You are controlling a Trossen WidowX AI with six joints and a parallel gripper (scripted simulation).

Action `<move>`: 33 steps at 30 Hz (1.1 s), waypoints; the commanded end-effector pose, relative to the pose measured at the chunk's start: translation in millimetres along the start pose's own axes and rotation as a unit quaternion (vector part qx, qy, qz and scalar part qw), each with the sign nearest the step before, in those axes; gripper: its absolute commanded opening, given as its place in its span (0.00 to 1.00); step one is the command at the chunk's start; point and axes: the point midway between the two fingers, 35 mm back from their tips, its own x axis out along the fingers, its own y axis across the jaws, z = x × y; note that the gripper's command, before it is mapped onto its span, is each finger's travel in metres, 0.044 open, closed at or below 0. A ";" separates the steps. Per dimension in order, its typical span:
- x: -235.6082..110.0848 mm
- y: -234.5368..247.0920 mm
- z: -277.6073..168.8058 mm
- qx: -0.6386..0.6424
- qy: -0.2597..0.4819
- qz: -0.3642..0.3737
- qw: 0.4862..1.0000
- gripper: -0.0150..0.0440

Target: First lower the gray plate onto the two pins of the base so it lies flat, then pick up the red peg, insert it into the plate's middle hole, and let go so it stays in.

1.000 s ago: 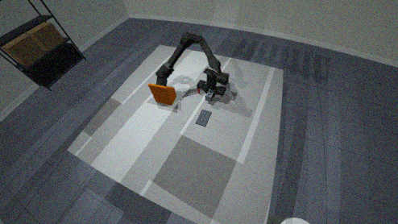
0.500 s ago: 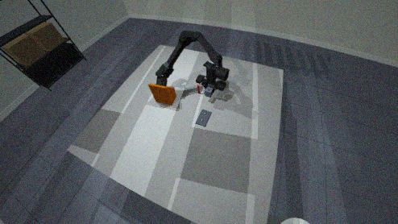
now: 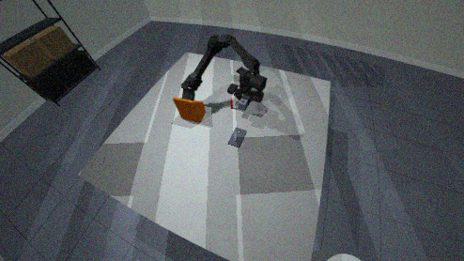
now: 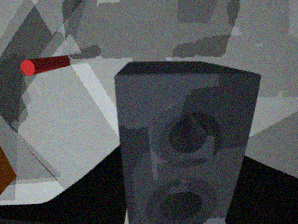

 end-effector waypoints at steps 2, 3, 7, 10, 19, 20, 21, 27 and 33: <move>5.5 -5.6 -15.4 -0.002 0.002 0.000 1.000 0.25; 6.8 -6.5 -18.3 -0.002 0.002 0.000 1.000 0.25; 12.1 -9.7 -29.8 -0.004 0.002 0.000 1.000 0.25; 16.3 -11.8 -38.5 -0.004 0.003 -0.001 1.000 0.25; 29.0 -16.6 -64.5 -0.007 0.003 -0.001 1.000 0.25; 30.5 -17.0 -67.4 -0.007 0.003 -0.001 1.000 0.25; 32.0 -17.4 -70.3 -0.008 0.003 -0.001 1.000 0.25; 41.0 -19.0 -87.6 -0.009 0.004 -0.001 1.000 0.25; 50.2 -19.7 -104.9 -0.011 0.004 -0.001 1.000 0.25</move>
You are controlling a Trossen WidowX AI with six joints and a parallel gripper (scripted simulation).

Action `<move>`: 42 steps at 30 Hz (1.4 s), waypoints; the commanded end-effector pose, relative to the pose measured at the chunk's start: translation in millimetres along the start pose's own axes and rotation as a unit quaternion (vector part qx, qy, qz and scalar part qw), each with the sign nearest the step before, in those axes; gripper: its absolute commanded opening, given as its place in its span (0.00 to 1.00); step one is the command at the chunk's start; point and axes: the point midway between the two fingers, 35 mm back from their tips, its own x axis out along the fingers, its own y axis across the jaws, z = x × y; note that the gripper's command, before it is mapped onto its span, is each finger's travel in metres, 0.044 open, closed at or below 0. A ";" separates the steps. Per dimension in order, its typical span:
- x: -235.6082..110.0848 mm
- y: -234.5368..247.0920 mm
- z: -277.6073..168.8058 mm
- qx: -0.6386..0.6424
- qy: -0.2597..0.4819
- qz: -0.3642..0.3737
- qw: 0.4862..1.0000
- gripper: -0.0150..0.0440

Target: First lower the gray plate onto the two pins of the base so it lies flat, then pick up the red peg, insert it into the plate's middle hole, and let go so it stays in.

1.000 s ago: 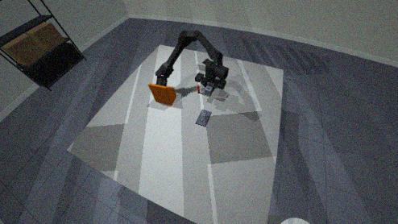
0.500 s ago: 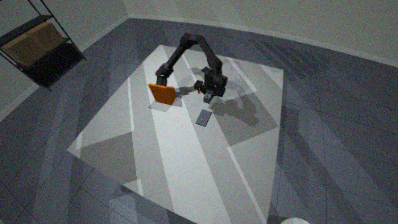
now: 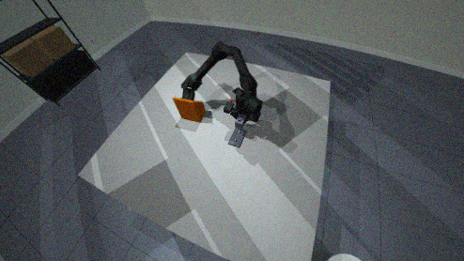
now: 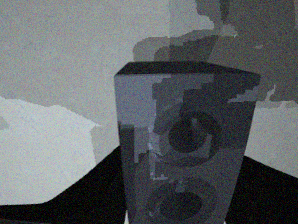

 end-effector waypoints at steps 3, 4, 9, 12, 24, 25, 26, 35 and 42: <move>11.8 1.3 -20.1 -0.002 0.001 0.002 1.000 0.25; 13.4 1.5 -22.9 -0.002 0.001 0.002 1.000 0.25; 21.6 2.6 -37.0 -0.003 0.001 0.002 1.000 0.25; 26.6 3.6 -45.4 -0.004 0.001 0.002 1.000 0.25; 32.3 4.9 -54.9 -0.005 0.000 0.002 1.000 0.25; 32.4 5.0 -55.0 -0.005 0.000 0.002 1.000 0.25; 32.4 5.0 -55.0 -0.005 0.000 0.002 1.000 0.25; 32.4 5.0 -55.0 -0.005 0.000 0.002 1.000 0.25; 32.7 5.3 -55.5 -0.005 0.001 0.002 1.000 0.25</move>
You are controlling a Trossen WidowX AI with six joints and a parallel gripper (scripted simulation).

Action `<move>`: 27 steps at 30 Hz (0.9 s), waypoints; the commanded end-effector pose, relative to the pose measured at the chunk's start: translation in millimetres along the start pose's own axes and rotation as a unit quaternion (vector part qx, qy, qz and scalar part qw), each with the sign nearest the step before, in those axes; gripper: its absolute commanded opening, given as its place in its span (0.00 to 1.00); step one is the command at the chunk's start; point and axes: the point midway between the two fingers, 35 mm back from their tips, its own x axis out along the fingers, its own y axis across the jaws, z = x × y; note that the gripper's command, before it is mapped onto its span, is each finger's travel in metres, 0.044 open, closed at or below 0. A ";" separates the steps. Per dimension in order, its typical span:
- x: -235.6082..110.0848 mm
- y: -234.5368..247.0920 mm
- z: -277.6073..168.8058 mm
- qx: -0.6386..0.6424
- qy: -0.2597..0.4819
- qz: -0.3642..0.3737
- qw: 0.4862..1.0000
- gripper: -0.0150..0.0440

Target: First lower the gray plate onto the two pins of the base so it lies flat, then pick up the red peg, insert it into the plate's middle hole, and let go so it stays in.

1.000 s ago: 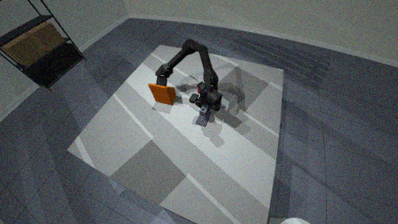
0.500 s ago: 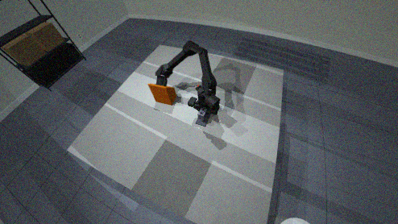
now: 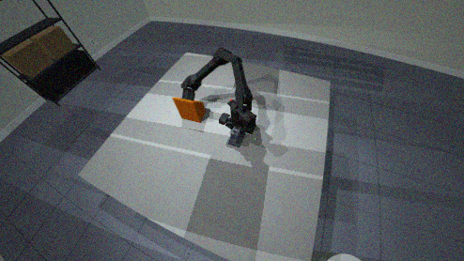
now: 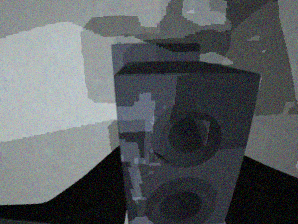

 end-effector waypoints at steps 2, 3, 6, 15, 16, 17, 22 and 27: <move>1.6 1.0 -1.8 -0.002 0.001 0.001 1.000 0.25; 2.5 1.0 -1.8 -0.002 0.001 0.001 1.000 0.25; 8.0 1.0 -1.8 -0.002 0.001 0.001 1.000 0.25; 17.9 0.9 -1.8 -0.002 0.001 0.001 1.000 0.25; 18.7 0.9 -1.8 -0.002 0.001 0.001 1.000 0.25; 19.7 0.9 -1.8 -0.002 0.001 0.001 1.000 0.25; 27.4 0.8 -1.8 -0.002 0.001 0.001 1.000 0.25; 35.7 0.9 -1.7 -0.002 0.000 0.001 1.000 0.25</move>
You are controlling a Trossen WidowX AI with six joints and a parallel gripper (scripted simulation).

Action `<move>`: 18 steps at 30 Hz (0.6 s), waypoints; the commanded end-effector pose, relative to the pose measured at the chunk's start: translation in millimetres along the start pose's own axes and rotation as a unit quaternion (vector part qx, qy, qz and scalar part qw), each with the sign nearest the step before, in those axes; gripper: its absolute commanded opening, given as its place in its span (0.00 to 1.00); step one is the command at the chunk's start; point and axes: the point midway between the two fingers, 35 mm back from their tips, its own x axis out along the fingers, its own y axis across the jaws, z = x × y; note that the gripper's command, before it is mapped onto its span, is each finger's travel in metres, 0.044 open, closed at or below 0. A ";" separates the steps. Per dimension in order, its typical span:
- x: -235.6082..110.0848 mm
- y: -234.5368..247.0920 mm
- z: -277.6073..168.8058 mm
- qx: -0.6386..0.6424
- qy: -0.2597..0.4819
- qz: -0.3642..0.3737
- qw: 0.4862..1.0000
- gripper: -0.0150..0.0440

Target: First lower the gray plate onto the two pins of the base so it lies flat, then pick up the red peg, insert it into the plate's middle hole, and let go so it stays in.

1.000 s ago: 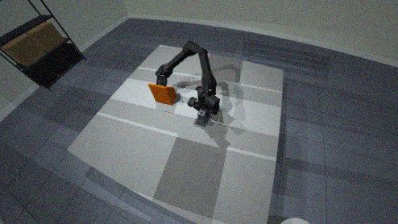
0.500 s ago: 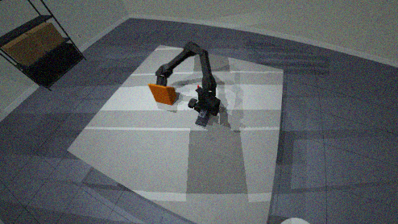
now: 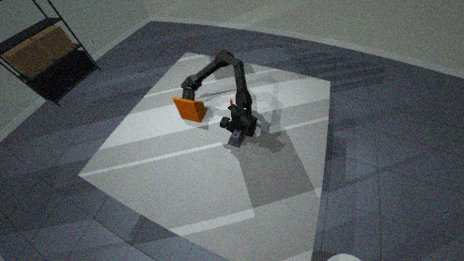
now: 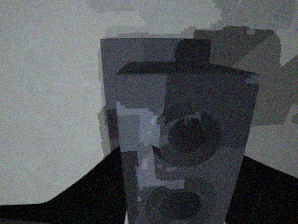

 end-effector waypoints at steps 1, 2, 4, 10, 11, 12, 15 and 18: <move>9.8 3.4 -0.3 0.005 -0.003 0.003 1.000 0.25; 11.5 3.5 -0.2 0.005 -0.003 0.004 1.000 0.25; 13.6 3.6 -0.1 0.005 -0.003 0.004 1.000 0.25; 15.5 4.5 -1.0 0.005 -0.003 0.004 1.000 0.25; 15.9 4.4 -1.1 0.005 -0.003 0.004 1.000 0.25; 15.9 4.3 -1.2 0.005 -0.003 0.004 1.000 0.25; 11.3 1.9 -0.7 0.003 -0.002 -0.001 1.000 0.25; 11.3 1.9 -0.7 0.003 -0.002 -0.001 1.000 0.25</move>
